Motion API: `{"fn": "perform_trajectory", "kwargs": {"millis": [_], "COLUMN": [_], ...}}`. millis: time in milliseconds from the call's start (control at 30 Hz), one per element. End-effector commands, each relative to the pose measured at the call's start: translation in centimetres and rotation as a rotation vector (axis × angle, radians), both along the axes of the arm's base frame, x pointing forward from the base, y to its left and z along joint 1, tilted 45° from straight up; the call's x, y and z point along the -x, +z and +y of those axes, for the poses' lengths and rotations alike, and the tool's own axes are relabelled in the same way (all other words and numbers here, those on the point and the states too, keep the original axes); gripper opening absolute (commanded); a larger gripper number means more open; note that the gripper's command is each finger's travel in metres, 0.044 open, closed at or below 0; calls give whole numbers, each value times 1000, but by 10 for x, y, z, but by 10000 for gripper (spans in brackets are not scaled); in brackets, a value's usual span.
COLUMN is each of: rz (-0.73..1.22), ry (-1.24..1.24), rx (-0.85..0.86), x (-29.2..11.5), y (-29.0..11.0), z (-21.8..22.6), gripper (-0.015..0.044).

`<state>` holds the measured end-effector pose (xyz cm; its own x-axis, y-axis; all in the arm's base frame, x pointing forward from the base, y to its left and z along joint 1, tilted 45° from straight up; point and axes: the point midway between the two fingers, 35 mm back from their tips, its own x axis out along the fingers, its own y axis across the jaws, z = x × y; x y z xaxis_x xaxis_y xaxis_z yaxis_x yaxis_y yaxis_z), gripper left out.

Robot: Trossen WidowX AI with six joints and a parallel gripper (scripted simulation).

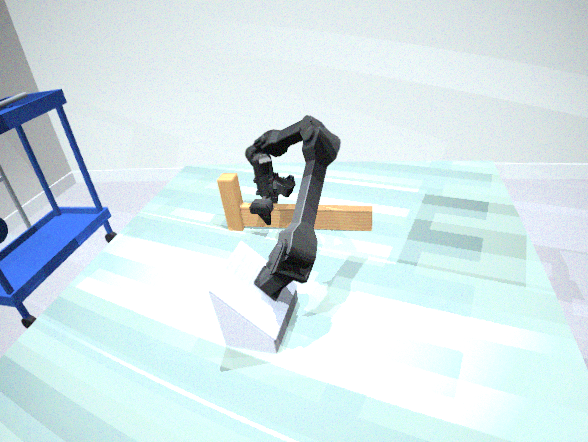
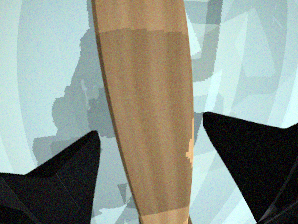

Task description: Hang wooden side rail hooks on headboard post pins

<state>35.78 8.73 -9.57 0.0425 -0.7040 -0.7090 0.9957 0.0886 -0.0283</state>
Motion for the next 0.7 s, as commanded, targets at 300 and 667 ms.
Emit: {"fn": "perform_trajectory", "kwargs": {"millis": [300, 667], "rz": [-7, -13], "ry": [0, -6], "rx": [-10, -14], "x": [-1, -3], "y": [38, 44], "z": [11, 7], "gripper": [440, 440]}}
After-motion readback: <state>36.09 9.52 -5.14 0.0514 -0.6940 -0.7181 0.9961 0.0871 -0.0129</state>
